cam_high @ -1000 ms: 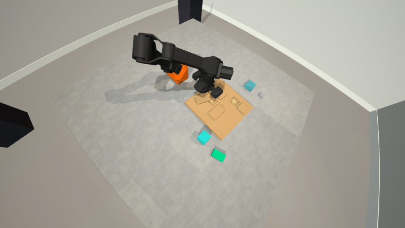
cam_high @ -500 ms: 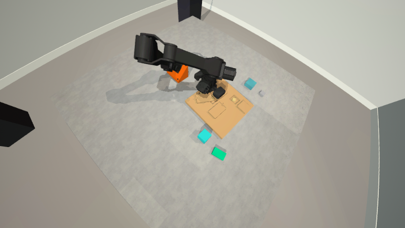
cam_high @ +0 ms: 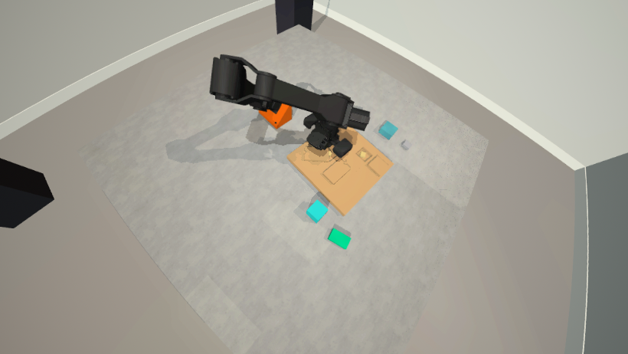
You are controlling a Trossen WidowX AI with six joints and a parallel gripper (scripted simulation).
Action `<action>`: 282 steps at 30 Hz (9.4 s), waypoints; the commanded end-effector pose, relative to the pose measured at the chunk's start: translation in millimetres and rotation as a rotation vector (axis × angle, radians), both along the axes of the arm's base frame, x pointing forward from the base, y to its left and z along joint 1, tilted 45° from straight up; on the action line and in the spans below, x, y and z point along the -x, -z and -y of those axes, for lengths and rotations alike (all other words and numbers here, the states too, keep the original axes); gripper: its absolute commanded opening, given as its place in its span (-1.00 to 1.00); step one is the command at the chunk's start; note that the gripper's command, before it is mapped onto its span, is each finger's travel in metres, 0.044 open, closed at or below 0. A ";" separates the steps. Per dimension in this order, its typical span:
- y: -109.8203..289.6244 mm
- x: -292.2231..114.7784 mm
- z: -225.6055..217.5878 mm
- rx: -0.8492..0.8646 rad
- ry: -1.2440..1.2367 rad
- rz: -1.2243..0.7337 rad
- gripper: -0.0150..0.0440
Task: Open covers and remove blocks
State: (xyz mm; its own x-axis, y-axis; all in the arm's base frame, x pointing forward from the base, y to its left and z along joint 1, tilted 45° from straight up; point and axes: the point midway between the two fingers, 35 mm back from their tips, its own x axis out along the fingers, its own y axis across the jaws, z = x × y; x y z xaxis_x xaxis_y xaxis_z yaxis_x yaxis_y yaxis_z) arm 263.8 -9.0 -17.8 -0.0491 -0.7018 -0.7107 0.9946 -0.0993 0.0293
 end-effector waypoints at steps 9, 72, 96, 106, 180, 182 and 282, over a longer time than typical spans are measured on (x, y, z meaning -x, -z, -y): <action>-5.5 -13.0 5.0 0.002 -0.005 0.002 -0.49; -45.2 -47.6 22.8 0.002 -0.005 0.003 -0.49; -67.4 -49.0 0.9 0.002 -0.005 0.003 -0.49; -91.9 -66.9 13.0 0.004 -0.005 0.003 -0.49; -59.1 -66.2 47.6 0.004 -0.005 0.004 -0.49; -57.8 -66.0 49.0 0.004 -0.005 0.004 -0.49; -42.7 -161.8 49.9 0.005 -0.005 0.009 -0.49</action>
State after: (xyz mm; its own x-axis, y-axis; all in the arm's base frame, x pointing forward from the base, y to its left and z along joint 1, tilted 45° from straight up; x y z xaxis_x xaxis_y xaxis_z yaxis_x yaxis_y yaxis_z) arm 420.8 -62.9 26.4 -0.0450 -0.7076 -0.7052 0.9950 -0.0951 0.0319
